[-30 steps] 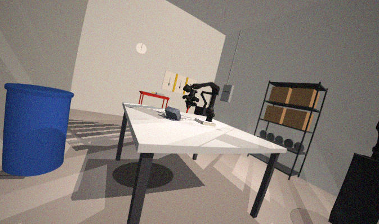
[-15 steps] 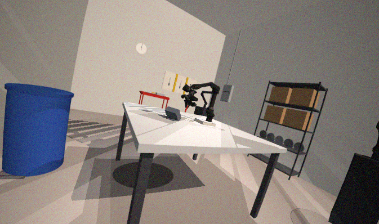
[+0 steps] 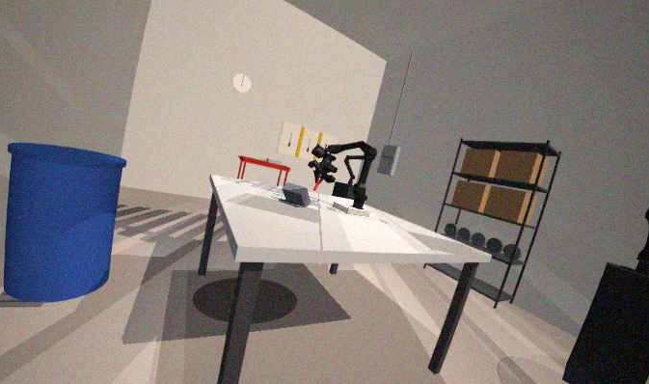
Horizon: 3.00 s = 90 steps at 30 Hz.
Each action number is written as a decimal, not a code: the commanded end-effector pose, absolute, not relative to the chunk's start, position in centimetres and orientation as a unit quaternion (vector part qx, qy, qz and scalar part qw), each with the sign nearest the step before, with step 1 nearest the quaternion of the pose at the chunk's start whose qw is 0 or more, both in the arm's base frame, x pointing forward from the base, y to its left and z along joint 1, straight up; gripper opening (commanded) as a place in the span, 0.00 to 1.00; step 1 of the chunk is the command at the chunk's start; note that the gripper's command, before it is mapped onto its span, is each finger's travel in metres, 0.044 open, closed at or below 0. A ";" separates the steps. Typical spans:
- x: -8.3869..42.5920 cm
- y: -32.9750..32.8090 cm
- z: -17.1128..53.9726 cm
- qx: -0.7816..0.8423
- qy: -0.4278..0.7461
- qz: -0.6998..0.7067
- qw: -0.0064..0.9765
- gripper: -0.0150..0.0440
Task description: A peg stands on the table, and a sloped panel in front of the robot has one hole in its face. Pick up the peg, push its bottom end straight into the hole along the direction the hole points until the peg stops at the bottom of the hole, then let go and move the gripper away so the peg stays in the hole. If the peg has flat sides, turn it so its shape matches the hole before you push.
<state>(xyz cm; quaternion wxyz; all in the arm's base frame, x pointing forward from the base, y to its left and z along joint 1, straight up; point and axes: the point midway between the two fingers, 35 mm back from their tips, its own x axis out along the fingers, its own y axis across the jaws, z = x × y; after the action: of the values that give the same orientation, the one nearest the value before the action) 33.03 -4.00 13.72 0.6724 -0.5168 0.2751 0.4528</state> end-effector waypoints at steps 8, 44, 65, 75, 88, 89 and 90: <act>32.9 -5.2 14.0 -0.500 0.273 0.429 0.701 0.25; 32.7 -9.3 14.8 -0.449 0.262 0.350 0.779 0.25; 35.0 -9.4 12.6 -0.436 0.256 0.329 0.797 0.25; 35.8 -9.3 11.7 -0.433 0.253 0.321 0.804 0.25; 36.0 -9.2 11.5 -0.438 0.249 0.322 0.801 0.25; 36.0 -9.2 11.4 -0.438 0.249 0.322 0.801 0.25; 36.1 -9.2 11.4 -0.439 0.249 0.322 0.801 0.25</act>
<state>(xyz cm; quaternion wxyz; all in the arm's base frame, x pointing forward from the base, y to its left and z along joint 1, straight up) 36.05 -9.23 11.79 0.8018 -0.4401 0.2463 0.3206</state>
